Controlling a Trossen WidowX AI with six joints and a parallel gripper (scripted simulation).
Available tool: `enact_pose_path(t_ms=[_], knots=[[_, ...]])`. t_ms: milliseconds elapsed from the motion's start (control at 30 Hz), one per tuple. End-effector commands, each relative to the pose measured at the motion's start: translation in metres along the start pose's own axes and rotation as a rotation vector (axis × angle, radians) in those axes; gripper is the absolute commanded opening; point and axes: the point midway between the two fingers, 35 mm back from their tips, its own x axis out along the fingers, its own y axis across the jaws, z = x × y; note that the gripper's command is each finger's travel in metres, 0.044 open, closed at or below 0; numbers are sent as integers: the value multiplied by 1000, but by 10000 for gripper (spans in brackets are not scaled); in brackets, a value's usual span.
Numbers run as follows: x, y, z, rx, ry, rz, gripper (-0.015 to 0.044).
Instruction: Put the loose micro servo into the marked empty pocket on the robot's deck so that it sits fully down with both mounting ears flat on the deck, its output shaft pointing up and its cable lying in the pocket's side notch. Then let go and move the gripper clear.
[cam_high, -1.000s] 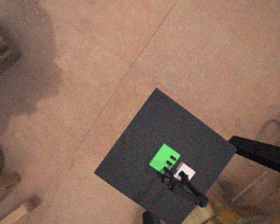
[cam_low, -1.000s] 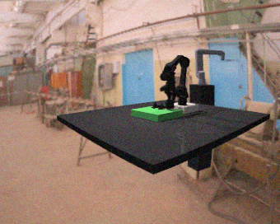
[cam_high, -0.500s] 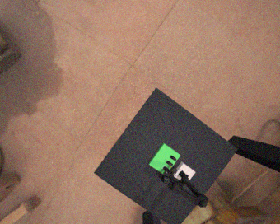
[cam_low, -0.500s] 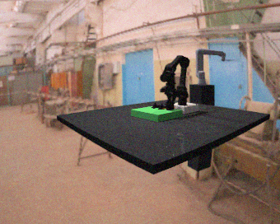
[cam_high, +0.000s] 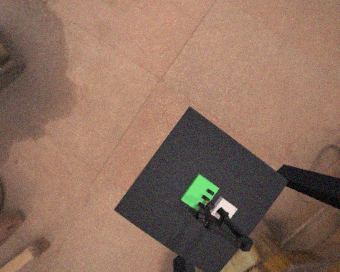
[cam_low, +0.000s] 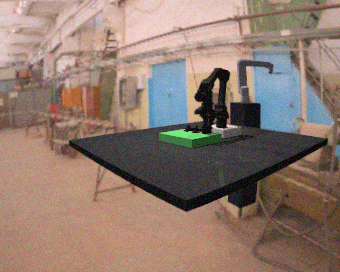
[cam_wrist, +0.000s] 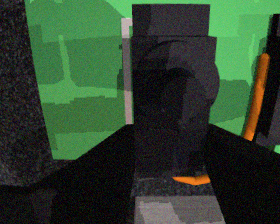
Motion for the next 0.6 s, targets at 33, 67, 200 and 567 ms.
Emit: enact_pose_path(t_ms=[33, 67, 200, 567], knots=[[5, 0, 1, 3, -3, 0, 0], [6, 0, 1, 3, -3, 0, 0], [9, 0, 1, 3, -3, 0, 0], [19, 0, 1, 3, -3, 0, 0]])
